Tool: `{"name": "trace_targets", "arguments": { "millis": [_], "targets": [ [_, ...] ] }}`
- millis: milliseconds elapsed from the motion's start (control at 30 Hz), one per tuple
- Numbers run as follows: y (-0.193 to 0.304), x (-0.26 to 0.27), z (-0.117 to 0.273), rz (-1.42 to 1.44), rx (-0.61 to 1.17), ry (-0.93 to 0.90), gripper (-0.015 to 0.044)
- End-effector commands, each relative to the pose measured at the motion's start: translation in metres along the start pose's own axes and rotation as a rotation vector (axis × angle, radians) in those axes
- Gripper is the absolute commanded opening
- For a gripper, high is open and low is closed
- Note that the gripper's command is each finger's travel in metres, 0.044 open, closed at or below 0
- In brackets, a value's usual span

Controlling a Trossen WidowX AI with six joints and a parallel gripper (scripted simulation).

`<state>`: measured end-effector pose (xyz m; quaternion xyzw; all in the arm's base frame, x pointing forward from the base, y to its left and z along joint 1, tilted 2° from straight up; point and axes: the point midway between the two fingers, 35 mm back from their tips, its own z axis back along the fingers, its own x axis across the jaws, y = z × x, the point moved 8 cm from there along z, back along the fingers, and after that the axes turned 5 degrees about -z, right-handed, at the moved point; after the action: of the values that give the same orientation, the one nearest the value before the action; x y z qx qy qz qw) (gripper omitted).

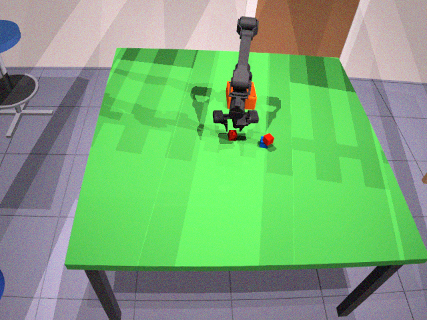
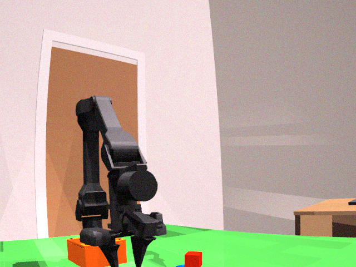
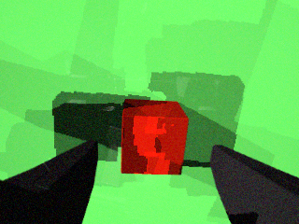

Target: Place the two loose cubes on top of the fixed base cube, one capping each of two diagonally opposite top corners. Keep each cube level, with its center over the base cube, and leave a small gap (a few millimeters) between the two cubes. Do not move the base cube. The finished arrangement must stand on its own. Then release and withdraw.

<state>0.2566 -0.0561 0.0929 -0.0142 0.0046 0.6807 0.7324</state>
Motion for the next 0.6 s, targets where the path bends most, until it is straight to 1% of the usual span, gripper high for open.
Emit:
{"name": "trace_targets", "arguments": {
  "millis": [0, 467, 567],
  "targets": [
    [0.002, 0.0, -0.008, 0.002, 0.008, 0.003, 0.0265],
    [0.003, 0.0, -0.028, 0.002, 0.009, 0.003, 0.0265],
    [0.003, 0.0, -0.028, 0.002, 0.009, 0.003, 0.0186]
  ]
}}
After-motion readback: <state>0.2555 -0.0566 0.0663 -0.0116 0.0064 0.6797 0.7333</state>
